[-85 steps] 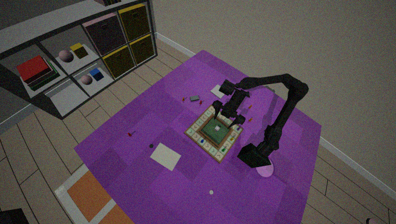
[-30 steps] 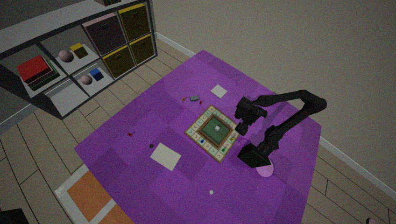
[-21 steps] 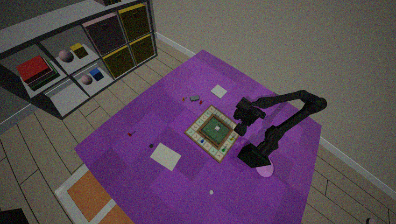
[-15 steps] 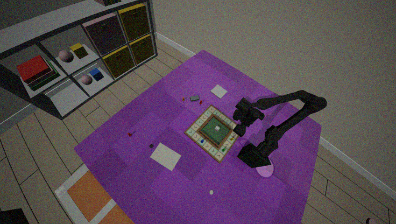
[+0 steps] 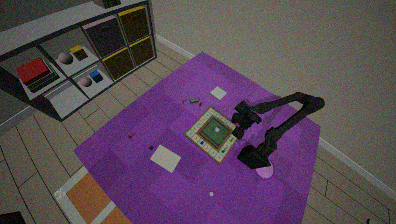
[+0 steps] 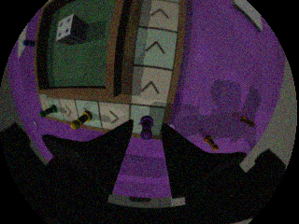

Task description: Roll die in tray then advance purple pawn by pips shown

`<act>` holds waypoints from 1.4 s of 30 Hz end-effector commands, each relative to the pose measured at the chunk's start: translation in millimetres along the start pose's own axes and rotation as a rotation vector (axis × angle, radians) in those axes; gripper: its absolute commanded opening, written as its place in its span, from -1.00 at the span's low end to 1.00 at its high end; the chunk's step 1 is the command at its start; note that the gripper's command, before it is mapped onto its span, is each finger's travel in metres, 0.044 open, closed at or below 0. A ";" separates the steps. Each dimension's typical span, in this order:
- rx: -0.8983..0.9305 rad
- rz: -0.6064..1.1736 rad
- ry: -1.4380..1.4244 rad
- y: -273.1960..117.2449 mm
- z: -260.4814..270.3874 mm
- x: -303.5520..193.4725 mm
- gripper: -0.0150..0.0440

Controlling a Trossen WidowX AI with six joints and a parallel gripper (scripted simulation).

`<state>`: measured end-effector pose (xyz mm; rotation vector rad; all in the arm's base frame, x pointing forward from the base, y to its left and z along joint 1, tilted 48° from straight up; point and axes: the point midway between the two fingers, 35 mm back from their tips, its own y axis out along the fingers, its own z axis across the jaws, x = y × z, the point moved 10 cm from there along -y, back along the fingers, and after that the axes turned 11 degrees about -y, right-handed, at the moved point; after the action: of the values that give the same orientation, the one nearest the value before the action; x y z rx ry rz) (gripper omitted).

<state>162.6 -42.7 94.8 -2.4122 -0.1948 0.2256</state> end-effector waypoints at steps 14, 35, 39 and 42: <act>0.006 -0.002 -0.006 -0.3 0.8 0.3 -0.49; 0.046 -0.010 -0.011 -78.3 3.2 9.1 -0.49; 0.038 -0.006 -0.011 -94.6 2.2 6.7 -0.49; 0.028 -0.003 -0.010 -106.9 1.1 4.1 -0.49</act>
<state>160.9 28.5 152.5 -2.3749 -0.2012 0.2444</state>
